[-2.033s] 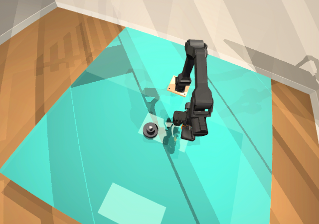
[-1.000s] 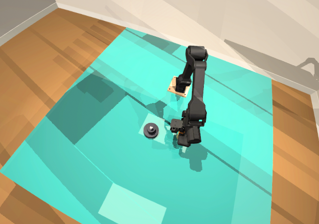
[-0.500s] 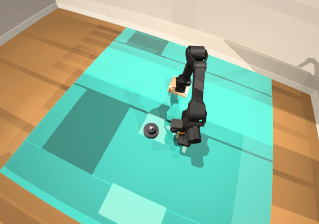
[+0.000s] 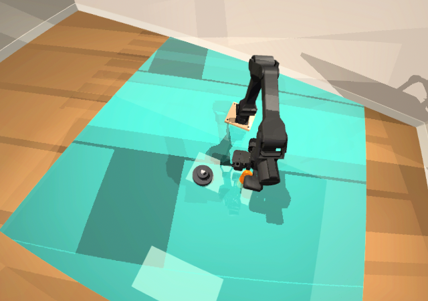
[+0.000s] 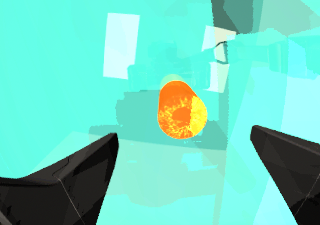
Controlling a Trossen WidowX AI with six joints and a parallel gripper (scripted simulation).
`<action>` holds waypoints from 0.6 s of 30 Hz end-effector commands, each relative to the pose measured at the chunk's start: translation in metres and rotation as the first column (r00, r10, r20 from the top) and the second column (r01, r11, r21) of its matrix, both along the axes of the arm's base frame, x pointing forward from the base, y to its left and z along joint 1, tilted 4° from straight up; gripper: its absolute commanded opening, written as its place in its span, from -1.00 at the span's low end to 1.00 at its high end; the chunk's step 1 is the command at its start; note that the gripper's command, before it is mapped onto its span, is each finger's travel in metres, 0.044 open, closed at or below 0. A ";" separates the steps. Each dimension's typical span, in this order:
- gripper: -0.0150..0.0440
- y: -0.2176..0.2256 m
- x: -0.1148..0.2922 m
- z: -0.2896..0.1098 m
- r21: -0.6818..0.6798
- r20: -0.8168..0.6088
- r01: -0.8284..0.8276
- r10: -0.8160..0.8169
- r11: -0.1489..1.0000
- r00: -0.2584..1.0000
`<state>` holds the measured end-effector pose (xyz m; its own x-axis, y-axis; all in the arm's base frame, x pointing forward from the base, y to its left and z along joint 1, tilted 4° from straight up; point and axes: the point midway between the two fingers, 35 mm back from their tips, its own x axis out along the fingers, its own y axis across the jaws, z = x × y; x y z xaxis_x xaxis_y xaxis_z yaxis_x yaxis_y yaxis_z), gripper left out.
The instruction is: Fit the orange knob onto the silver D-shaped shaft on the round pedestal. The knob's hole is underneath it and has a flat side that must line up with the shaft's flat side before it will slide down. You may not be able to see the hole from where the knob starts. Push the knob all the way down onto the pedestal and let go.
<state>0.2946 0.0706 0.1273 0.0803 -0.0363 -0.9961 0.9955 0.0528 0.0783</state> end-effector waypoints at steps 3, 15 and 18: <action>1.00 0.000 0.000 -0.014 0.002 -0.007 0.005 -0.005 1.000 1.000; 1.00 -0.001 0.002 -0.028 0.002 -0.007 0.005 -0.005 1.000 1.000; 1.00 -0.001 0.003 -0.033 0.002 -0.007 0.005 -0.005 1.000 1.000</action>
<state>0.2987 0.0701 0.1033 0.0852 -0.0354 -0.9957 0.9954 0.0475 0.0835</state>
